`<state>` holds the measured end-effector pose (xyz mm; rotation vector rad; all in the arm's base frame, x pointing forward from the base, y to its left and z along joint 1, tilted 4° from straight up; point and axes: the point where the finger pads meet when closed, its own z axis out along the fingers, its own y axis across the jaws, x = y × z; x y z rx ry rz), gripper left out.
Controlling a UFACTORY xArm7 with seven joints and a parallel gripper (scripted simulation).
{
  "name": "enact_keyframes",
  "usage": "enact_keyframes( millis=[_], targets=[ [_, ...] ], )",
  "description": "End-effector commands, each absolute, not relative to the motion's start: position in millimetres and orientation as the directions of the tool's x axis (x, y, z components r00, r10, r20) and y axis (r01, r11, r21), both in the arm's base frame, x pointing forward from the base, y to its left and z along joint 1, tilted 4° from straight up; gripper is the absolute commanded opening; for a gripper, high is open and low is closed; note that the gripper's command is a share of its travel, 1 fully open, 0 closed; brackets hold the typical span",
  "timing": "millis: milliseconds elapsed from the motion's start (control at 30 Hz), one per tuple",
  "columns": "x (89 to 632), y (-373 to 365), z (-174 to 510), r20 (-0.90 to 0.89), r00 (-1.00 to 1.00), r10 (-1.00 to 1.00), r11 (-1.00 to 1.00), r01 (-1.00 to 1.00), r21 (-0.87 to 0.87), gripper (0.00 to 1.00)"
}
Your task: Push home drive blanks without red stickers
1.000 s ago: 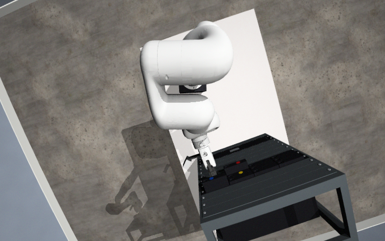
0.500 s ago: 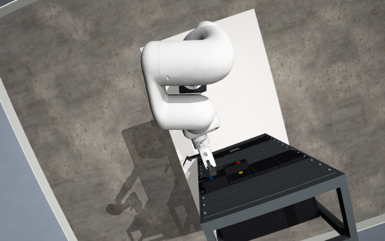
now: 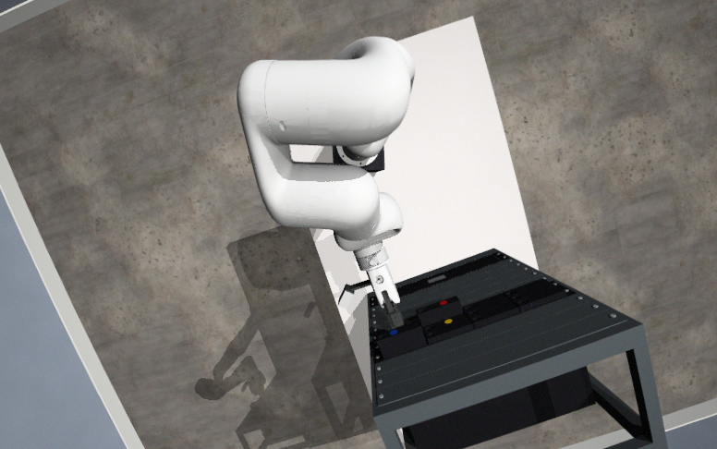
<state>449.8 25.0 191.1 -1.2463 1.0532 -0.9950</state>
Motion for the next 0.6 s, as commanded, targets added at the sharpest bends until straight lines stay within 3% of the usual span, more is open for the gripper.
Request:
enact_keyframes(
  millis=[0, 300, 567],
  targets=[
    [433.6, 19.6, 191.6, -0.066, 0.231, -0.971, 0.069, 0.005, -0.998, 0.0],
    [386.8, 8.5, 190.7, -0.066, 0.231, -0.971, 0.069, 0.005, -0.998, 0.0],
    [378.0, 6.4, 190.6, -0.066, 0.231, -0.971, 0.069, 0.005, -0.998, 0.0]
  ],
)
